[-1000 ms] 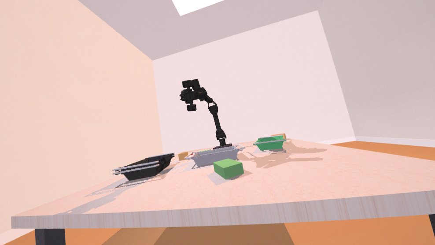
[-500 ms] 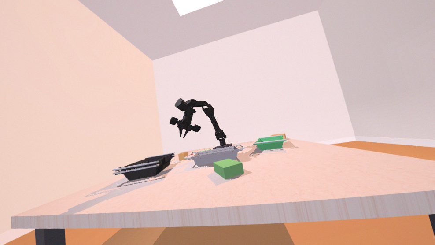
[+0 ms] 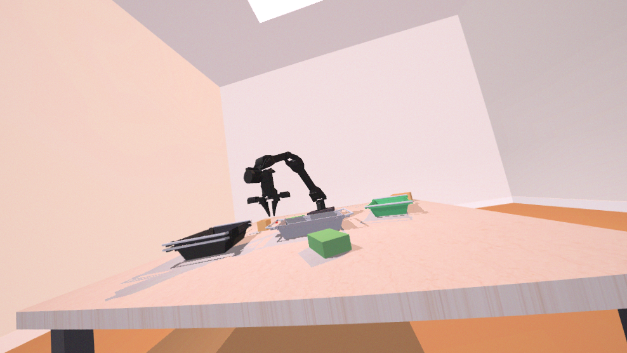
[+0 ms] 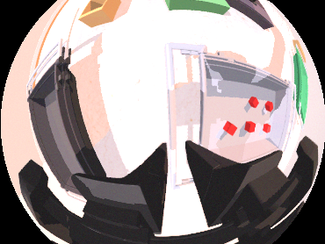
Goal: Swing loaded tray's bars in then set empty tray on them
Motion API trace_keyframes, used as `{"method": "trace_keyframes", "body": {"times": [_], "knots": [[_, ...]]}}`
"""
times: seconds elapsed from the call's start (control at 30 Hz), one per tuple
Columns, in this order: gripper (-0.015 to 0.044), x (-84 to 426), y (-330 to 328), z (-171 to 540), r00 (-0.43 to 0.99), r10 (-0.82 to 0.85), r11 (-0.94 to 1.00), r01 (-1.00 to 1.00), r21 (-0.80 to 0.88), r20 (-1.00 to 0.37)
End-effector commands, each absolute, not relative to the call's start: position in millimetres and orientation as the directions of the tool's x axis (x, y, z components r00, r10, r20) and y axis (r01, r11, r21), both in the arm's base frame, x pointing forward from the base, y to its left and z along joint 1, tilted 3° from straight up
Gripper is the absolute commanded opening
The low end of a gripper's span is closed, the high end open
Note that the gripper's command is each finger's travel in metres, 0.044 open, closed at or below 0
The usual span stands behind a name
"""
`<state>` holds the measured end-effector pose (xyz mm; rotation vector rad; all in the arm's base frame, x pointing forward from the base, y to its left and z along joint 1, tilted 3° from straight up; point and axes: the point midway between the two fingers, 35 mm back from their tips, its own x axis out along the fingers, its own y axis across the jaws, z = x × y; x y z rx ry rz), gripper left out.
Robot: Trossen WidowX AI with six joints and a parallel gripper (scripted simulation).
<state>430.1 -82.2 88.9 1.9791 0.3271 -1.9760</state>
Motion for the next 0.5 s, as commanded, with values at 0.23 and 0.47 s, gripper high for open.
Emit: {"method": "trace_keyframes", "body": {"times": [0.23, 0.47], "knots": [[0.0080, 432, -84, 67, 0.017, -0.061, -0.929, 0.365, 0.063, -0.998], [0.0080, 432, -86, 39, 0.017, -0.061, -0.929, 0.365, 0.063, -0.998]]}}
